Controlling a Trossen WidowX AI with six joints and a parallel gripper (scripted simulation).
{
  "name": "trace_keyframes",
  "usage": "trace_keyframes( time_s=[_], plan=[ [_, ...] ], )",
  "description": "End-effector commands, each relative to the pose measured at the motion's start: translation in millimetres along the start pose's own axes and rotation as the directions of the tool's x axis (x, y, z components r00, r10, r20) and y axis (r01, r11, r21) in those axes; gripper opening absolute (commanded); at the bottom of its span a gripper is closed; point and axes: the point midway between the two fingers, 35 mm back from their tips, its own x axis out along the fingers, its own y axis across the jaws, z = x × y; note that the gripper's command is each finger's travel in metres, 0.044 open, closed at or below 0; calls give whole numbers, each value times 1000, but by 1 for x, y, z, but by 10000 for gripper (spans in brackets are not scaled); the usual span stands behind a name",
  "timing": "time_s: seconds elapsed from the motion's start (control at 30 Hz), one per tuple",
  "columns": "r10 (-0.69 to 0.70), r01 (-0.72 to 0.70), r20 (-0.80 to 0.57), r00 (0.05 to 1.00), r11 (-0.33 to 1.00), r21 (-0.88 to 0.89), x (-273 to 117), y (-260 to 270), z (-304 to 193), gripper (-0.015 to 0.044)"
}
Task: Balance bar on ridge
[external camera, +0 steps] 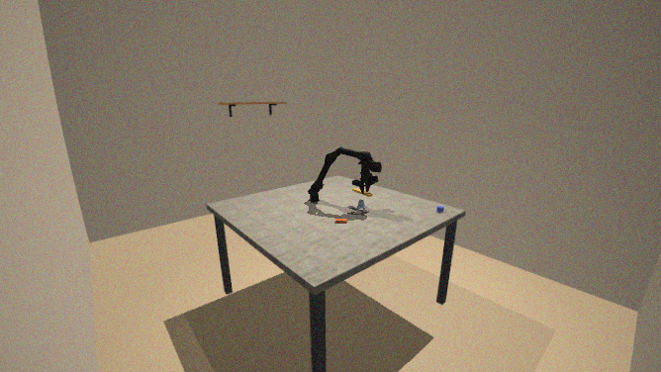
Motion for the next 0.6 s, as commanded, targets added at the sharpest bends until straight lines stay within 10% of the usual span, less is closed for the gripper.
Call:
trace_keyframes(
  time_s=[0.0,0.57],
  plan=[
    [-7,7,0,1000,1000,11,8,-1,0,0],
    [-7,7,0,1000,1000,14,34,-5,-1,0]
  ],
)
